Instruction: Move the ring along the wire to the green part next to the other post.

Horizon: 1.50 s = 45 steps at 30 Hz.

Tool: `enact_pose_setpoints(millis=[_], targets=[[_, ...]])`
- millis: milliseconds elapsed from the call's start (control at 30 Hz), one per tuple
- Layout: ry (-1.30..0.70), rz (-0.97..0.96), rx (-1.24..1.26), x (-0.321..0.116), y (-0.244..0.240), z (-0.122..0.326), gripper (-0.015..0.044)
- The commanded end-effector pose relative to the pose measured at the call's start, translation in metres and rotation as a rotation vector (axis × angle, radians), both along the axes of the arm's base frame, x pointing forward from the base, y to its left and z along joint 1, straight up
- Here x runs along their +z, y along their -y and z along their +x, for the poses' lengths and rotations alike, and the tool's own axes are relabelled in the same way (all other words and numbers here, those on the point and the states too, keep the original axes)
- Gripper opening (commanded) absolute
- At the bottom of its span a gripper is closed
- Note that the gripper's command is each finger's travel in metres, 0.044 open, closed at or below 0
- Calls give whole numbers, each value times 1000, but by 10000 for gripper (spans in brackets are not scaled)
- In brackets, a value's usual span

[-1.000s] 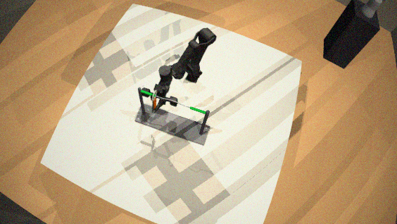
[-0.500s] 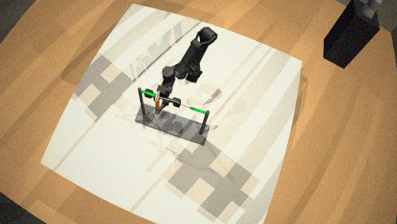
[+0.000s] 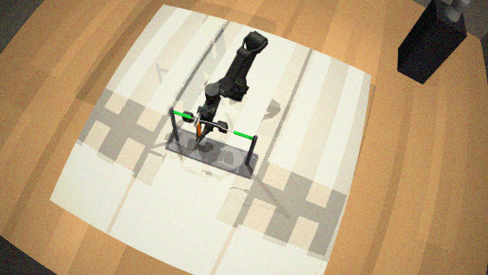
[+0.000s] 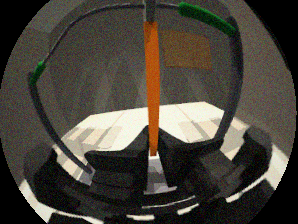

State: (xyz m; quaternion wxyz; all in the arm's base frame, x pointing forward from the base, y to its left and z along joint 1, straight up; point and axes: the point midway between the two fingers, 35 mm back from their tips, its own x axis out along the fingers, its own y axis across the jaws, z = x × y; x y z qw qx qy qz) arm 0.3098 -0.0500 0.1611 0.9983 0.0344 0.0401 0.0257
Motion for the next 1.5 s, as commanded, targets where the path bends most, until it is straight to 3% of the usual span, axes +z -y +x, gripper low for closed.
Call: enact_pose_setpoints(millis=[0,767,1467], targets=[[-3,36,-3,-1,-8,-2,-150],[-11,245,-27,11,-56,-2,-150],[-107,266,-61,20,-77,-13,-150]])
